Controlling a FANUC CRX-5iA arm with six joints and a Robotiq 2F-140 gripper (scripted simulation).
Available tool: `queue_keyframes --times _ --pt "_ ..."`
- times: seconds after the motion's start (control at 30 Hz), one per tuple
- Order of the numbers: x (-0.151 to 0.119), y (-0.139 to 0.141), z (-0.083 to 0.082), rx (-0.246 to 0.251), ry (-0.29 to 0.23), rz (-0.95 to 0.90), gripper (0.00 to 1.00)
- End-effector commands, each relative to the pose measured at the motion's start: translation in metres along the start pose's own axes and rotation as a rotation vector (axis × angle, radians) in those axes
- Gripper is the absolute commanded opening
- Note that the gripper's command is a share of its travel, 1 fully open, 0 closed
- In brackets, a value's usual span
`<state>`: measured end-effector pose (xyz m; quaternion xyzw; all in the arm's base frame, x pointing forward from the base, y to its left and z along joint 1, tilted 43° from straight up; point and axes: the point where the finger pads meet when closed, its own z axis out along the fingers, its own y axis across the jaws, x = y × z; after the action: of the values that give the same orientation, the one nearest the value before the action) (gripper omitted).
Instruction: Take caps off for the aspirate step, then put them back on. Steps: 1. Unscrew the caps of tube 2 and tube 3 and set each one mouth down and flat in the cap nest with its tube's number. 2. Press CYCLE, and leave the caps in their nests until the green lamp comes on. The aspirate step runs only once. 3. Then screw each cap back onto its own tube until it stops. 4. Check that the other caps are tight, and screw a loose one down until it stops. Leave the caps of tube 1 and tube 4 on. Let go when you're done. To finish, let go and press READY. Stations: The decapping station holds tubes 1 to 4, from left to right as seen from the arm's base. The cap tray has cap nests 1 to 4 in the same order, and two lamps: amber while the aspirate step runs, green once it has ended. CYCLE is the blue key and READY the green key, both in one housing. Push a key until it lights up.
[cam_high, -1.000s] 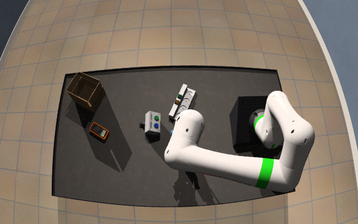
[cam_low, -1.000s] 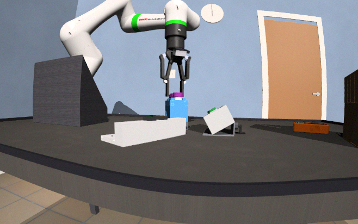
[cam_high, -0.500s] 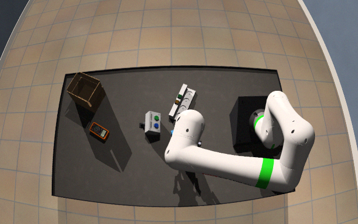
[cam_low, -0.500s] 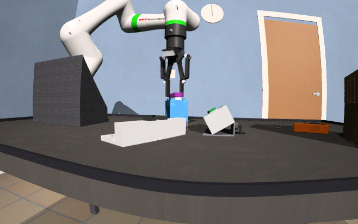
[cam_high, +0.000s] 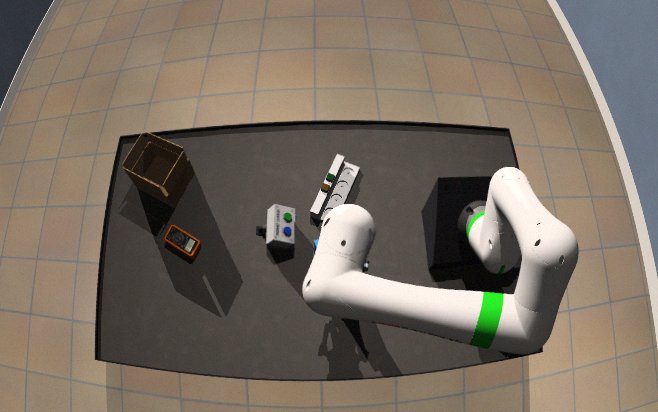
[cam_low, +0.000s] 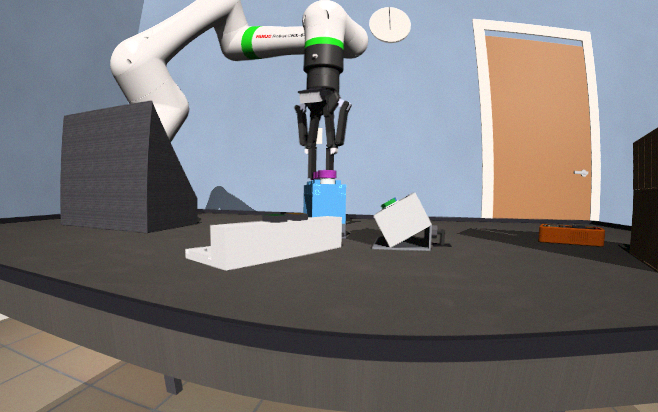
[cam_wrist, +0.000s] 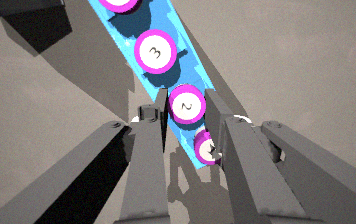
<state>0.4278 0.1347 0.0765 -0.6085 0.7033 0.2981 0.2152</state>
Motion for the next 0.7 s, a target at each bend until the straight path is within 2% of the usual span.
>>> queue_keyframes --times 0.0,0.03,0.33,0.4,0.67 --pt "0.0001 -0.0005 -0.0007 0.001 0.0 0.0 0.3" --pt "0.0001 -0.0005 -0.0007 0.001 0.0 0.0 0.3" --pt "0.0001 -0.0005 -0.0012 0.001 0.001 -0.45 0.3" --pt "0.0001 -0.0005 -0.0012 0.001 0.001 -0.45 0.3" --pt "0.0001 -0.0005 -0.0014 0.001 0.001 -0.85 0.3"
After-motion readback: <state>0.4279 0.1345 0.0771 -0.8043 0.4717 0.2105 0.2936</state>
